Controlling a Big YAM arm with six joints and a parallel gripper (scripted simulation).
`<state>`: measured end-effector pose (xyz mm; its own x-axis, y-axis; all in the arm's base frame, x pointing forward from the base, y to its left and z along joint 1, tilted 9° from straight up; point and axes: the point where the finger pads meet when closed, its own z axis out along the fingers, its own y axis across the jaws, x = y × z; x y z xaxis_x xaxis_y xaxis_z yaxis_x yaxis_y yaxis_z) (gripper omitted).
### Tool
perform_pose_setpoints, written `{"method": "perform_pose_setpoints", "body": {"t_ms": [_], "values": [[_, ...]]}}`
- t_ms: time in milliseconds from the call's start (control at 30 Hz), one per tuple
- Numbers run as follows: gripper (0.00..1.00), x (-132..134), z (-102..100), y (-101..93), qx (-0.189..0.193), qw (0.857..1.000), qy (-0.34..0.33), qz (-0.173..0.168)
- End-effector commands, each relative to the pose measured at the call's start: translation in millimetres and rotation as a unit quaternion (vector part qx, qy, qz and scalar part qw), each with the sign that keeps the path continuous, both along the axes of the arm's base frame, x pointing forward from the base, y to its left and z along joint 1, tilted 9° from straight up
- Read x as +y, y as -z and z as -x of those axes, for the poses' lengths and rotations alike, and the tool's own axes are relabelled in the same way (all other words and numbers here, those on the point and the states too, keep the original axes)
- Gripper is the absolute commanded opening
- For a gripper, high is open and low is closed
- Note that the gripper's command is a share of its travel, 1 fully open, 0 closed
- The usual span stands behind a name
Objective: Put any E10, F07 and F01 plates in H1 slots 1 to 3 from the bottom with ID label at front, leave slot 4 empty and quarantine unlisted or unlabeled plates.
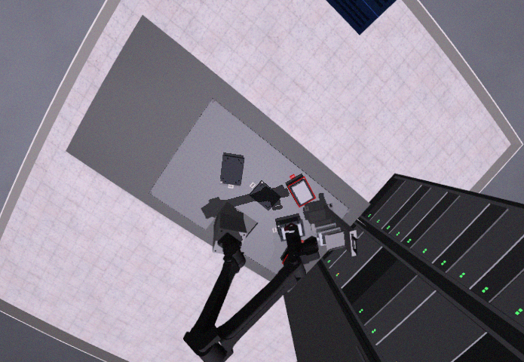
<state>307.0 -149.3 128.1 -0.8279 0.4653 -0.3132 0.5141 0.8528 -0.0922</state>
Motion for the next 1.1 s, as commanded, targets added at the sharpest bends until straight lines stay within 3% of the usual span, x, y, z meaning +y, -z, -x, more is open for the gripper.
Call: {"method": "perform_pose_setpoints", "body": {"t_ms": [0, 567, 1067], "values": [[1.00, 10.4, -7.2, -6.8, -0.040, 0.999, 0.006, 0.013], [1.00, 60.3, -17.5, -1.0, -0.148, 0.986, -0.004, 0.072], [1.00, 61.1, -17.1, -1.6, -0.234, 0.963, -0.021, 0.130]]}}
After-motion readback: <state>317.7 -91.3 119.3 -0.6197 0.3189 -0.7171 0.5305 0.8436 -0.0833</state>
